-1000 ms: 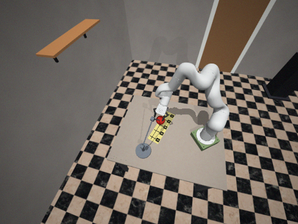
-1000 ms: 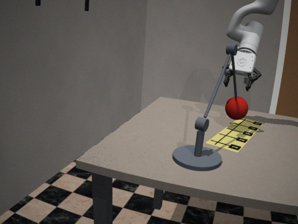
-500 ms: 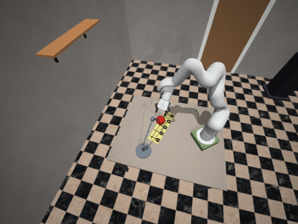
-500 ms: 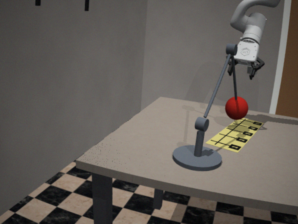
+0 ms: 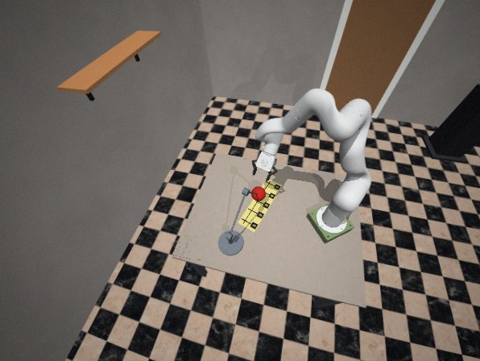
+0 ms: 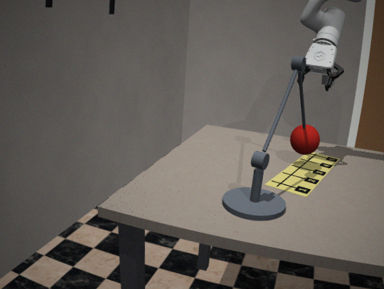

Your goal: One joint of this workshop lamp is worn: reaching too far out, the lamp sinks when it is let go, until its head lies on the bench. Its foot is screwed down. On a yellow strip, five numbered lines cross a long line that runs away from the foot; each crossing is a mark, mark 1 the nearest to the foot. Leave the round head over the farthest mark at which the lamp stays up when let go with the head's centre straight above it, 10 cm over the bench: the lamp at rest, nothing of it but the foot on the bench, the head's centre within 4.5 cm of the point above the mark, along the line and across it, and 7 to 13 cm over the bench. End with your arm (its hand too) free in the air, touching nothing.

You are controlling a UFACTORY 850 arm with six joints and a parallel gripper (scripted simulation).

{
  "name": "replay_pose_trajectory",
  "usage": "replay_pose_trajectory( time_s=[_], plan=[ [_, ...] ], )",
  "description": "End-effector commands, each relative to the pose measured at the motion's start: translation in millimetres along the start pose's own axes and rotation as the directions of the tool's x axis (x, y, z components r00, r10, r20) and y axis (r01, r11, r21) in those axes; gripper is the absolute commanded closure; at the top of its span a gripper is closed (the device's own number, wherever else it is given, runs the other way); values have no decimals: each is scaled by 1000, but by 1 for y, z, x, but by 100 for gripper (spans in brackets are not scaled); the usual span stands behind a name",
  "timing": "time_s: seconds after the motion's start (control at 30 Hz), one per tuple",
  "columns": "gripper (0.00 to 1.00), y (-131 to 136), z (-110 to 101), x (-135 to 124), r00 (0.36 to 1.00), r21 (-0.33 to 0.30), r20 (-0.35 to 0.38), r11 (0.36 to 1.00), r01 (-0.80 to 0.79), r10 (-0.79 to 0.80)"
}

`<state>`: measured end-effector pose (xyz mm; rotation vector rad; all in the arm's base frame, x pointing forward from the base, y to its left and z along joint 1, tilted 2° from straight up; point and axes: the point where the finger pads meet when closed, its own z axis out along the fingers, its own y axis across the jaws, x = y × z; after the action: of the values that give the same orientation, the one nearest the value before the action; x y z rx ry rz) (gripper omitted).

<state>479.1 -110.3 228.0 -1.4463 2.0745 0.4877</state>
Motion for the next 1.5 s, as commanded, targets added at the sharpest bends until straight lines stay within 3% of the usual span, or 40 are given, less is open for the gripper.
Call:
replay_pose_trajectory(
  time_s=[0.0,1.47],
  plan=[
    [0,-1,-1,0,1000,1,0,1000,1,-1],
    [0,-1,4,0,1000,1,0,1000,1,-1]
  ],
)
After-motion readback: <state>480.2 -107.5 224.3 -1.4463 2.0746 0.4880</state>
